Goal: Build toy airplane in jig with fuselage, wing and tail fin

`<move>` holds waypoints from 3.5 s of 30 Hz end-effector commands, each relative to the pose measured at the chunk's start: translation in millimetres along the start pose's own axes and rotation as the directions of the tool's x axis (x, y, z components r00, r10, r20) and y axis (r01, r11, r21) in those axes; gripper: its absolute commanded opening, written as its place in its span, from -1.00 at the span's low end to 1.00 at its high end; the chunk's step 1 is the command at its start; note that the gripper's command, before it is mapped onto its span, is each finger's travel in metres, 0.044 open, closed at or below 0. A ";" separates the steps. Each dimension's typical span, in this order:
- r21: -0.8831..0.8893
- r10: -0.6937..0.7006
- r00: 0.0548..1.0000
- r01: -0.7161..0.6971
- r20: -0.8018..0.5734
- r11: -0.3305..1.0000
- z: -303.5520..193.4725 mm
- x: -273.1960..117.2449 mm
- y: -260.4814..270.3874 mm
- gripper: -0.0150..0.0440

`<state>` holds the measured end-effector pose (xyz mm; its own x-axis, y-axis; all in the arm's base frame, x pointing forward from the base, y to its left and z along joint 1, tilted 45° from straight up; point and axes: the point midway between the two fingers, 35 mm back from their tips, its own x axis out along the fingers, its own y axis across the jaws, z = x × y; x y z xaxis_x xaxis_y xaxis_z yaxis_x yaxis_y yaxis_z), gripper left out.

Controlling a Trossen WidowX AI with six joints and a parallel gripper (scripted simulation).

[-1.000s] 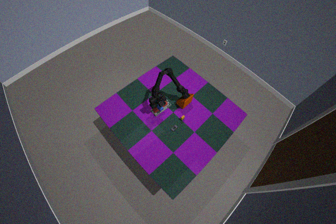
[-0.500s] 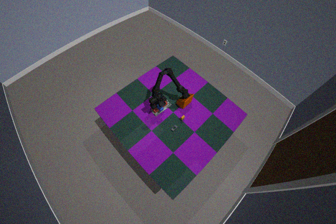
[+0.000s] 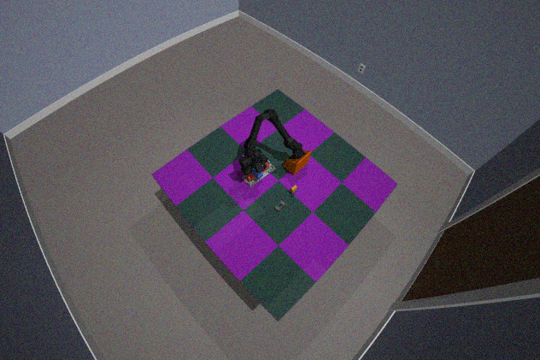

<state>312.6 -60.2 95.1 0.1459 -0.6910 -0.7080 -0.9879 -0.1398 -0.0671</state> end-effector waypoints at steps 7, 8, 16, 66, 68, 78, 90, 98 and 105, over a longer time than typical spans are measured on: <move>-0.002 0.001 1.000 -0.001 0.000 1.000 0.1 -0.2 0.3 0.25; -0.002 0.001 1.000 -0.001 0.000 1.000 0.1 -0.2 0.3 0.34; -0.002 0.001 1.000 -0.001 0.000 1.000 0.1 -0.2 0.3 1.00; 1.000 0.004 1.000 0.001 -0.001 0.008 3.4 -79.4 -1.6 1.00; 1.000 0.004 1.000 0.001 -0.001 0.008 3.4 -79.4 -1.6 1.00; 1.000 0.004 1.000 0.001 -0.001 0.008 3.4 -79.4 -1.6 1.00; 0.994 0.010 0.998 -0.066 0.066 0.086 148.3 -91.5 31.3 1.00; 0.999 0.012 0.999 -0.037 0.036 0.033 245.4 -88.2 101.8 1.00; 1.000 0.008 1.000 -0.012 0.012 0.011 266.2 -82.6 128.7 1.00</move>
<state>168.7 168.4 -34.2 0.1455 -0.6767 -0.7217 -0.0958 0.7164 -0.6911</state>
